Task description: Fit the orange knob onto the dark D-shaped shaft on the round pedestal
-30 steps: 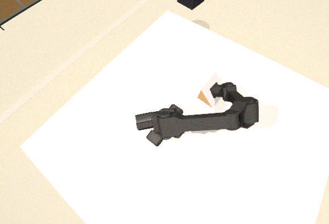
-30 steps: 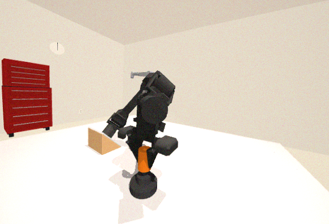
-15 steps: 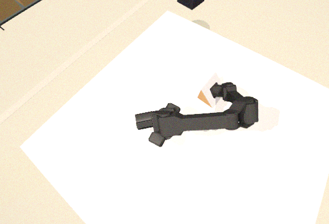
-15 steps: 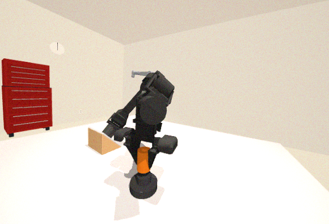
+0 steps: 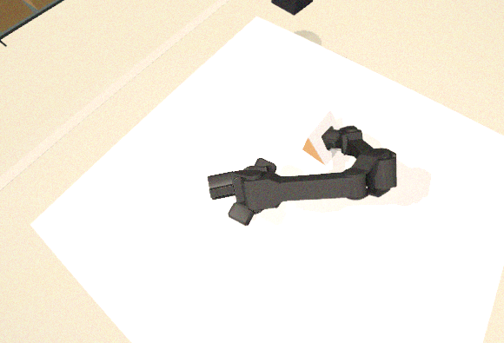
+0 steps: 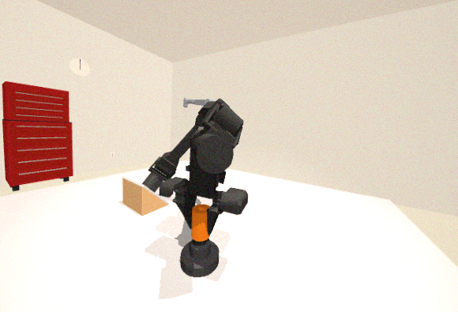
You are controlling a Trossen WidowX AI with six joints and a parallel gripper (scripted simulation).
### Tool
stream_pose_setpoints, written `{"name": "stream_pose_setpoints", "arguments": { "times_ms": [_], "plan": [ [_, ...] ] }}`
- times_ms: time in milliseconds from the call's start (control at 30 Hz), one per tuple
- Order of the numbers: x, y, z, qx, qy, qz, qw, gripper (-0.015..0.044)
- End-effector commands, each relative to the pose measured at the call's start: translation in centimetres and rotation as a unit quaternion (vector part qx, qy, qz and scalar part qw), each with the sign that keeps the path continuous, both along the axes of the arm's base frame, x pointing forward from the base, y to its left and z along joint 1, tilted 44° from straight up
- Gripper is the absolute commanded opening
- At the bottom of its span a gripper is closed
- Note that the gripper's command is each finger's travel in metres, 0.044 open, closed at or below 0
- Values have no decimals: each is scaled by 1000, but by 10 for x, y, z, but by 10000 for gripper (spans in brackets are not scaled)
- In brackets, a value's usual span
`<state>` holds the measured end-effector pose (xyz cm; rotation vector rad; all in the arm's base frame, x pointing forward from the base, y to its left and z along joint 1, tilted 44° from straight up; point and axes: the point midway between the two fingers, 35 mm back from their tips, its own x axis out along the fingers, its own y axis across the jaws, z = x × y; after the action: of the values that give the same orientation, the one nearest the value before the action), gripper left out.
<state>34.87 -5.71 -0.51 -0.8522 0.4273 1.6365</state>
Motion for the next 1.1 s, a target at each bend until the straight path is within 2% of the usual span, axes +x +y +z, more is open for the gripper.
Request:
{"name": "stream_pose_setpoints", "arguments": {
  "times_ms": [0, 367, 600, 1067],
  "plan": [
    [1, 1, -1, 0, -1, 0, 1000, 0],
    [2, -3, 3, 0, -4, 4, 1000, 0],
    [2, -5, 2, 5, -73, 76, 994, 0],
    [0, -2, 1, 5, -73, 76, 994, 0]
  ]
}}
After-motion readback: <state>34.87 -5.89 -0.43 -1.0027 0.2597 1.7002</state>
